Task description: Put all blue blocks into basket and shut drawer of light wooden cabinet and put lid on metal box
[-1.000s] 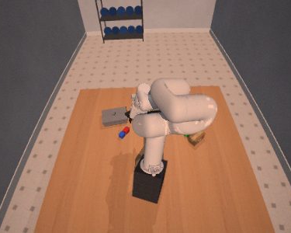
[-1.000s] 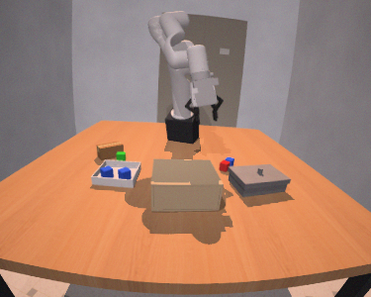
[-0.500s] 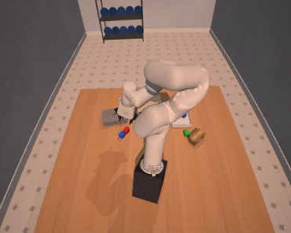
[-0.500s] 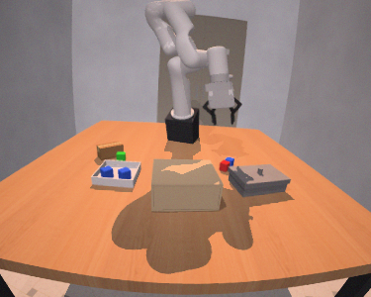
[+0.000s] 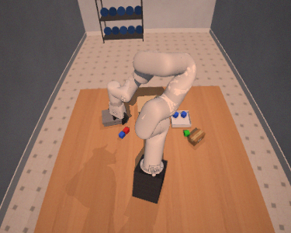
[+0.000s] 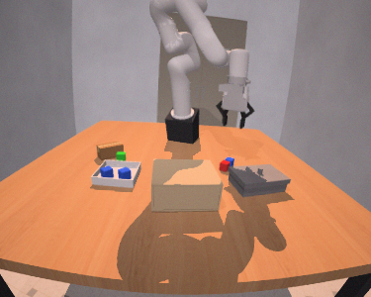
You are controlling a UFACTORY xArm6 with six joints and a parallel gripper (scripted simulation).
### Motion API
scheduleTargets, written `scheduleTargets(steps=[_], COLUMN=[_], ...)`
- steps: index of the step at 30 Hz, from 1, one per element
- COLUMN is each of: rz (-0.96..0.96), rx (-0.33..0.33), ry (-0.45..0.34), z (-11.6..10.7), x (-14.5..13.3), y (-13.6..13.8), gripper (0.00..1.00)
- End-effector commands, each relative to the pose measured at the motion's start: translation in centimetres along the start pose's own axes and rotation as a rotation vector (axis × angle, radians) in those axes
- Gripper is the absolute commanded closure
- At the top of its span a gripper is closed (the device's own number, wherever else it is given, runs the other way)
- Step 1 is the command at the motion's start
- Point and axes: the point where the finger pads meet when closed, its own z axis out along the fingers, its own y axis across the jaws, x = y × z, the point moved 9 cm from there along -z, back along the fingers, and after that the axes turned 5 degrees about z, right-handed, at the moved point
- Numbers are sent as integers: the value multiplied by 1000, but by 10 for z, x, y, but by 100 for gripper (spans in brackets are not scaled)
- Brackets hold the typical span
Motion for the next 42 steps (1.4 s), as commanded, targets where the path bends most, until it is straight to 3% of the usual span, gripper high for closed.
scheduleTargets(steps=[1, 9, 10, 42], rz=[31, 38, 38, 38], rx=[-15, -15, -15, -15], ry=[24, 24, 24, 24], z=[0, 0, 0, 0], x=[-5, -6, -6, -6], y=[-6, -7, -7, -7], gripper=[27, 27, 35, 35])
